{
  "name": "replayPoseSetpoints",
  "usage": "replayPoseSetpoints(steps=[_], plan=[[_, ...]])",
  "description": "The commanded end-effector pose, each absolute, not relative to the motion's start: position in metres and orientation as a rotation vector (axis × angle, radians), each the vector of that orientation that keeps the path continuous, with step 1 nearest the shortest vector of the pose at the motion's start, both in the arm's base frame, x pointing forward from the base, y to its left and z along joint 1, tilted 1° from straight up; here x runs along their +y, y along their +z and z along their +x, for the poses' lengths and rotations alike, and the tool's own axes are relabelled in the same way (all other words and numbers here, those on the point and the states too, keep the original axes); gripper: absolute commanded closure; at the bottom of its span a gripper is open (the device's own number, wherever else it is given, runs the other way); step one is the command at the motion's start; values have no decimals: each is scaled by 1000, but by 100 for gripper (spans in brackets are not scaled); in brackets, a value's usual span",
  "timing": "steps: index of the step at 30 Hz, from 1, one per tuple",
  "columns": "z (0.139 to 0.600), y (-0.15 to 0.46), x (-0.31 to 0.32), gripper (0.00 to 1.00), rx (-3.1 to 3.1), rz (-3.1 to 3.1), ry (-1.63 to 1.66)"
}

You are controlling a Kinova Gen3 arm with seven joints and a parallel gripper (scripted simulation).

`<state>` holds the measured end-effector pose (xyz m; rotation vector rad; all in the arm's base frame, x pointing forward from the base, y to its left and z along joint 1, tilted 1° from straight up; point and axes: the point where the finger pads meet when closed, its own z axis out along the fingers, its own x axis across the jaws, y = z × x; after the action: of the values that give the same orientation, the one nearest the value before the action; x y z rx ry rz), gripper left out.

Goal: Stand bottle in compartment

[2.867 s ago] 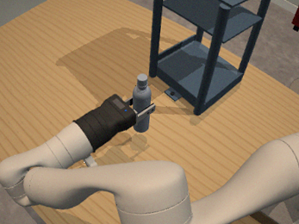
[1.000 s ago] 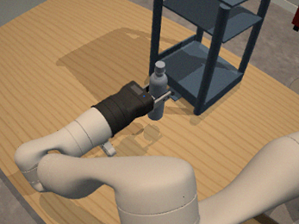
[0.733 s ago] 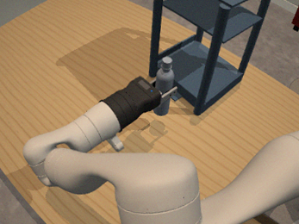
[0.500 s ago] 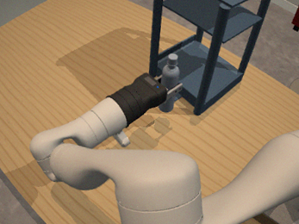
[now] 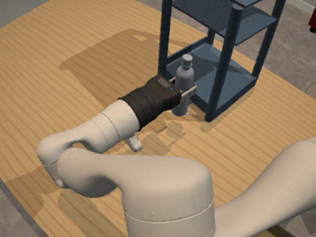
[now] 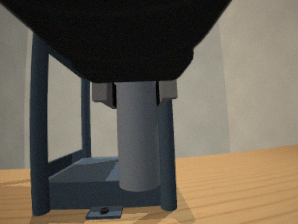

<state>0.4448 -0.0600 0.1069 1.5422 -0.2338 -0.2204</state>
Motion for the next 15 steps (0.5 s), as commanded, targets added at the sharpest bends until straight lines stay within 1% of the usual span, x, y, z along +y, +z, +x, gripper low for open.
replayPoseSetpoints(steps=[1, 9, 15], plan=[[445, 108, -60, 100, -235, 1543, -219], [447, 108, -61, 100, -235, 1543, -219], [458, 108, -64, 100, -235, 1543, -219]])
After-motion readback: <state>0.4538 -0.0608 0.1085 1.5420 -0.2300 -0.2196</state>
